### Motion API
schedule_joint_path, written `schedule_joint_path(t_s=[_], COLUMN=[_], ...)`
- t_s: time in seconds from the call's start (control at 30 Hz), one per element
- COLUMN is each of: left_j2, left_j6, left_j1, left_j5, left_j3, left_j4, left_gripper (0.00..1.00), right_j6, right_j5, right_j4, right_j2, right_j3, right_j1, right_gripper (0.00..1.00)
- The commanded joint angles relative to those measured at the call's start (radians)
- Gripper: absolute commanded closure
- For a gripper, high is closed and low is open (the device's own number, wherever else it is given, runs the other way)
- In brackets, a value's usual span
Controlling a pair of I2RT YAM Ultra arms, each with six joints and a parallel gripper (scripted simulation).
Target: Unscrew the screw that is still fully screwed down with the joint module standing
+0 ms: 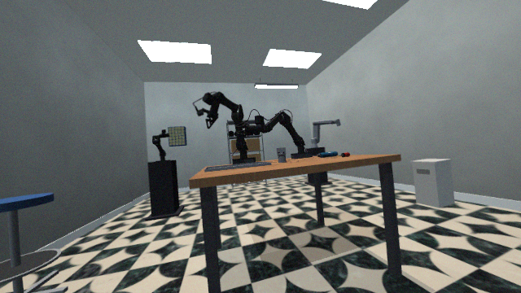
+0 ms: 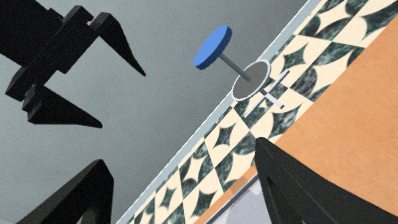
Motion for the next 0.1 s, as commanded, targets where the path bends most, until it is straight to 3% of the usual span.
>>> schedule_joint_path(t_s=[0.0,0.07], left_j2=[-0.025,-0.025], left_j6=[0.004,0.004], left_j1=[-0.004,-0.004], left_j5=[0.005,0.005], left_j3=[0.035,0.035], left_j4=[0.010,0.010], left_gripper=[0.35,0.35], right_j6=[0.005,0.005], right_j5=[0.014,0.014], right_j4=[-0.004,-0.004], right_j2=[-0.013,-0.013], right_j3=[0.034,0.034], right_j1=[0.002,0.002], right_gripper=[0.14,0.14])
